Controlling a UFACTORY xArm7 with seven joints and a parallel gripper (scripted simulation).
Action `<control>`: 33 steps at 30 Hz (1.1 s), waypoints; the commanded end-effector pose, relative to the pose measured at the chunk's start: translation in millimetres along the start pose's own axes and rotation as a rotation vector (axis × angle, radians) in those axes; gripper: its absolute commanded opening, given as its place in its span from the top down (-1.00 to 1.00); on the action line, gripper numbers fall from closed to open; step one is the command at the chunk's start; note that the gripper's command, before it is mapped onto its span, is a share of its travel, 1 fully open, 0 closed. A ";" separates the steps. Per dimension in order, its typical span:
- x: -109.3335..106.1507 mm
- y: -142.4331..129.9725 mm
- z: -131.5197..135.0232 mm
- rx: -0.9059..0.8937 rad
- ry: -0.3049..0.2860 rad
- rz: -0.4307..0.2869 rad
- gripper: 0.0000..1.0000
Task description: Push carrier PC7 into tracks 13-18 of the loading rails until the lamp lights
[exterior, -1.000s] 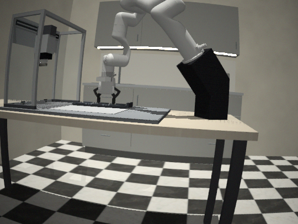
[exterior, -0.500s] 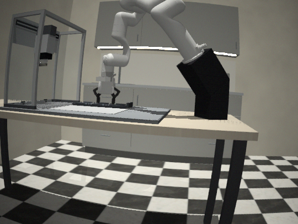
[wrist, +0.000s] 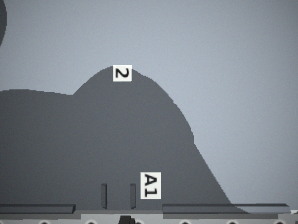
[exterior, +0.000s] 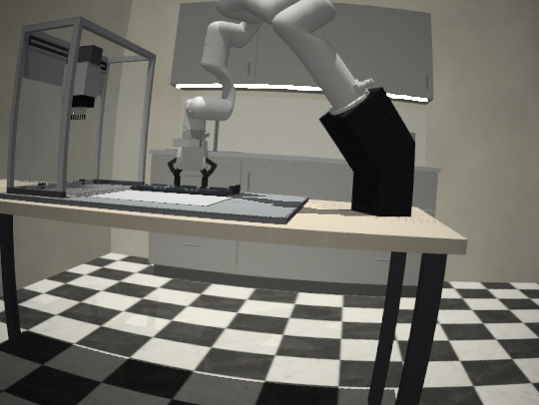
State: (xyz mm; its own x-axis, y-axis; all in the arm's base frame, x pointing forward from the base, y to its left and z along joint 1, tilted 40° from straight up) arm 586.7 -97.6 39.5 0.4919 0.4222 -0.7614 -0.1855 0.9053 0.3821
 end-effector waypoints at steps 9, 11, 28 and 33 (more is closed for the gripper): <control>-1.2 3.9 0.4 0.000 -0.003 -0.003 -1.00; -1.2 4.9 0.3 0.000 -0.003 -0.003 -1.00; -1.2 12.4 -0.6 0.000 -0.003 -0.003 -1.00; -1.2 14.9 -0.9 0.000 -0.003 -0.003 -1.00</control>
State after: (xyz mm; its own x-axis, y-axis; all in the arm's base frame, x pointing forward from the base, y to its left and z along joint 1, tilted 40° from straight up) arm 582.7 -85.1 44.1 0.4925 0.4214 -0.7615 -0.1848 0.9057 0.3816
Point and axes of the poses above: the point where the finger pads meet when closed, its own x axis out along the fingers, its own z axis across the jaws, y = z × x, the point moved 5 cm from there along -x, back along the fingers, and after that the axes turned 7 degrees about x, right-handed, at the moved point
